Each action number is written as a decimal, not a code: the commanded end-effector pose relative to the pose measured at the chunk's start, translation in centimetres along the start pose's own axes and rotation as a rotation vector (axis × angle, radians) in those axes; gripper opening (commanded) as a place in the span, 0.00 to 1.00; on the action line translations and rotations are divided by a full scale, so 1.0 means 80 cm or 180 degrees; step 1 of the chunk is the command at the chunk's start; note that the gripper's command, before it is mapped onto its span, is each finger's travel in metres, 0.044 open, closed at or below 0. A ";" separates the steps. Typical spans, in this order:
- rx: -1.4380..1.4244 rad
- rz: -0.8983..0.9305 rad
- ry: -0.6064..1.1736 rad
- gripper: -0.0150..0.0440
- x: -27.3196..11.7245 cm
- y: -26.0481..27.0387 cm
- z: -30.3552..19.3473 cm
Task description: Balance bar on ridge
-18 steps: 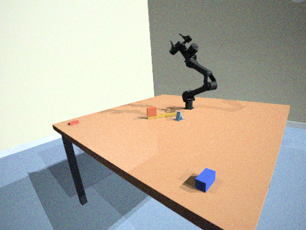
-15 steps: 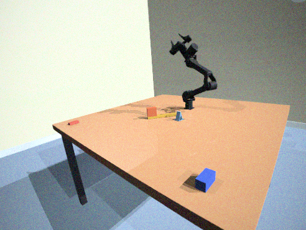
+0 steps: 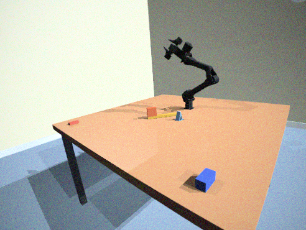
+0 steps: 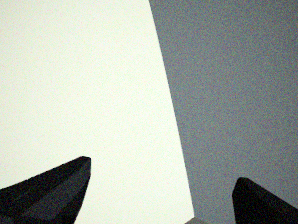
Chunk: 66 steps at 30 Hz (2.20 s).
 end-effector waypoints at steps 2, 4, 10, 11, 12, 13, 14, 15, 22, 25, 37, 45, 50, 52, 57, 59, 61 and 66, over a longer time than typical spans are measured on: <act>0.0074 0.0251 0.0005 0.79 0.012 0.016 -0.002; 0.0056 0.0385 0.0011 0.79 0.018 0.023 -0.003; -0.0021 0.0824 -0.0004 0.79 0.034 0.051 -0.003; -0.0037 0.0898 -0.0011 0.79 0.036 0.056 -0.002; -0.0054 0.0973 -0.0021 0.79 0.038 0.060 -0.002; -0.0071 0.1048 -0.0031 0.79 0.040 0.065 -0.001; -0.0090 0.1123 -0.0044 0.79 0.042 0.070 0.000; -0.0109 0.1198 -0.0057 0.79 0.044 0.075 0.001; -0.0267 0.1727 -0.0196 0.79 0.054 0.111 0.010; -0.0354 0.1956 -0.0280 0.79 0.056 0.126 0.016; -0.0763 0.2849 -0.0759 0.79 0.054 0.187 0.047; -0.1088 0.3405 -0.1201 0.79 0.043 0.225 0.072; -0.1311 0.3727 -0.1526 0.79 0.032 0.245 0.090; -0.1404 0.3850 -0.1667 0.79 0.026 0.253 0.097; -0.1644 0.4140 -0.2041 0.79 0.011 0.271 0.115; -0.1743 0.4249 -0.2200 0.79 0.004 0.278 0.122; -0.1843 0.4353 -0.2365 0.79 -0.003 0.284 0.130; -0.2100 0.4594 -0.2798 0.79 -0.022 0.298 0.147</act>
Point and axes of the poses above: the point midway between the two fingers, 35 mm back from their tips, its own x axis out along the fingers, its own y axis across the jaws, z = x × y, the point moved 8 cm from there along -x, back along the fingers, and after that the axes turned 9 degrees about x, right-handed, at the moved point
